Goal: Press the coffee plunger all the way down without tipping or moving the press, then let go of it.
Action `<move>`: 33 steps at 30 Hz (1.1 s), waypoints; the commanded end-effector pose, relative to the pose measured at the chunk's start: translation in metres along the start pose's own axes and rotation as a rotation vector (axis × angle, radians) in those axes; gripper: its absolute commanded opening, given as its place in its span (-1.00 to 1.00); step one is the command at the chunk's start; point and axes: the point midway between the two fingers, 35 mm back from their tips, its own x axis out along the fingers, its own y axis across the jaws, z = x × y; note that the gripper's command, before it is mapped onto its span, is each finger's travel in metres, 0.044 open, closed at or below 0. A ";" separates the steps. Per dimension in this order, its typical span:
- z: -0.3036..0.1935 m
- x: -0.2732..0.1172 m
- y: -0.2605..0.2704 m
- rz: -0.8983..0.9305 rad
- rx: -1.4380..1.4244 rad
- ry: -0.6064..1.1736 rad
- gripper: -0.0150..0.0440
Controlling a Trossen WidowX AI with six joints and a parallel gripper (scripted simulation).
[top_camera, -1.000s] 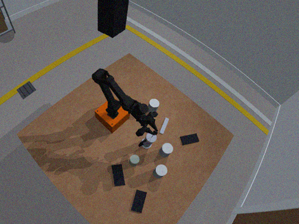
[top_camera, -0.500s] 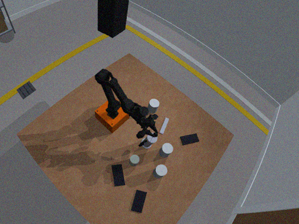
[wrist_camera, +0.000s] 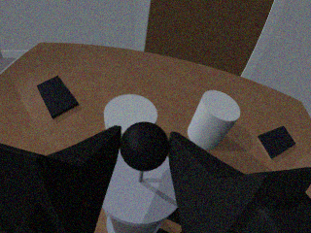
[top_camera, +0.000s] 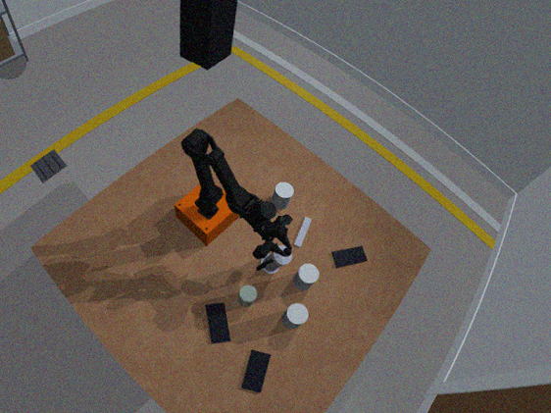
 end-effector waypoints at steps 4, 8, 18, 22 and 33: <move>-0.013 0.006 0.000 -0.002 0.002 0.050 -0.08; -0.012 0.007 0.000 -0.002 0.002 0.050 -0.08; -0.010 0.010 0.000 -0.002 0.002 0.050 -0.08; -0.009 0.011 0.000 -0.002 0.002 0.049 -0.08; -0.008 0.014 0.000 -0.002 0.002 0.049 -0.08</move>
